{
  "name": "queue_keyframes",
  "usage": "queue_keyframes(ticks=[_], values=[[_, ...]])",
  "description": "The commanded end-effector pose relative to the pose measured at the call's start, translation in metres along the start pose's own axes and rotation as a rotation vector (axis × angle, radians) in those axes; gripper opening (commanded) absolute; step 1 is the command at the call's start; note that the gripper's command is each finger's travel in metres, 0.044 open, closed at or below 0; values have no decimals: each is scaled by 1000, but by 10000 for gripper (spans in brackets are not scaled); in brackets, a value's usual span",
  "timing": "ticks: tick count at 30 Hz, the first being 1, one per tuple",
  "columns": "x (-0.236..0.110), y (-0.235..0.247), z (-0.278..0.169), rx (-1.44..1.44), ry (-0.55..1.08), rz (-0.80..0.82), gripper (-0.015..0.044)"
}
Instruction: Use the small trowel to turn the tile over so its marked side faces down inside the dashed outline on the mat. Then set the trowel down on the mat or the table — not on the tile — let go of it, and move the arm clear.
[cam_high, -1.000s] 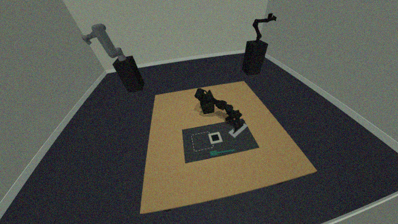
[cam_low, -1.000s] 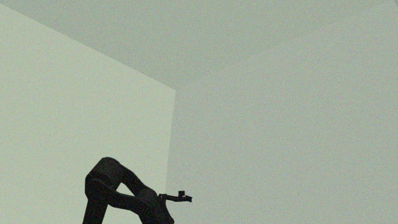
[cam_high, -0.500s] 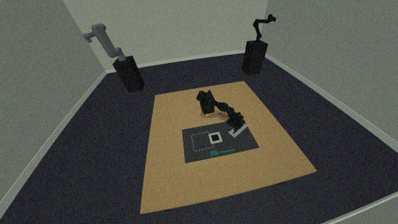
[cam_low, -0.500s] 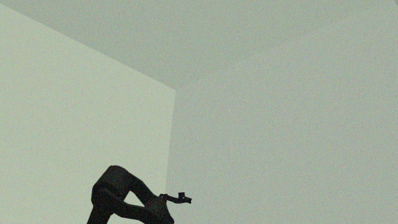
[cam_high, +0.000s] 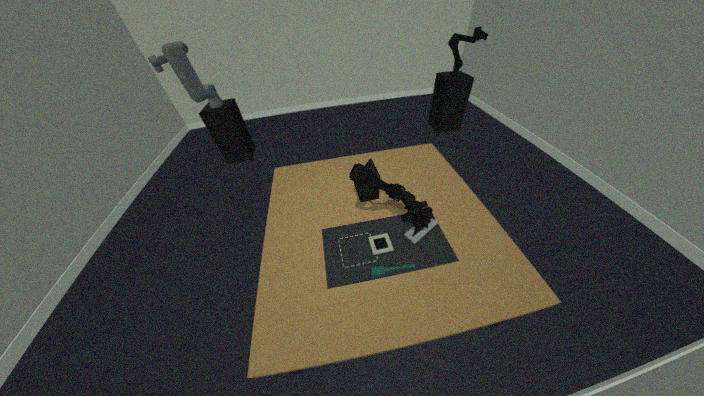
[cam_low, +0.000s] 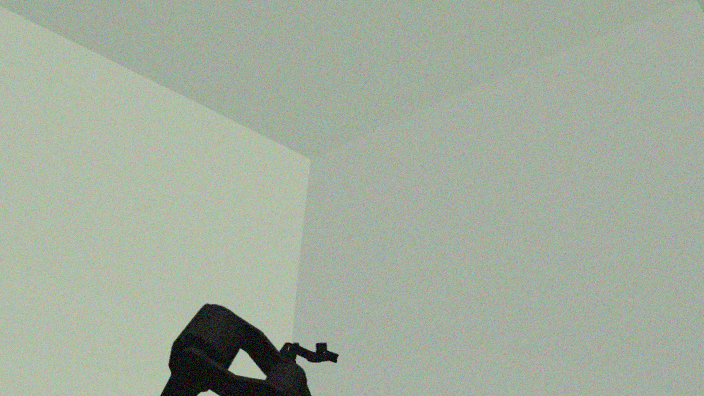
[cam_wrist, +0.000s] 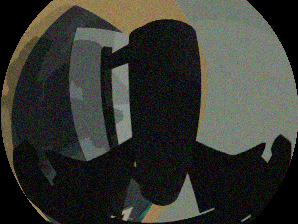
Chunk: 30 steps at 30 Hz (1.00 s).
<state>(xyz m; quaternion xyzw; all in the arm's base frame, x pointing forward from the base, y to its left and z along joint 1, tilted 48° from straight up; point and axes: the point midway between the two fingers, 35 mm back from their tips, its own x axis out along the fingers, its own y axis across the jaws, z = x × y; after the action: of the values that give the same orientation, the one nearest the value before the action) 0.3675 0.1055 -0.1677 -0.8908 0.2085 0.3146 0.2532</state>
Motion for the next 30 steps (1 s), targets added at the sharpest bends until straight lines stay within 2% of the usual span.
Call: queue_keyframes(ticks=[1, 22, 30], values=[[1, 0, 0, -4, -3, -2, 136], [0, -1, 0, -4, -3, -2, 0], [-34, -43, 0, 0, -3, -2, 0]])
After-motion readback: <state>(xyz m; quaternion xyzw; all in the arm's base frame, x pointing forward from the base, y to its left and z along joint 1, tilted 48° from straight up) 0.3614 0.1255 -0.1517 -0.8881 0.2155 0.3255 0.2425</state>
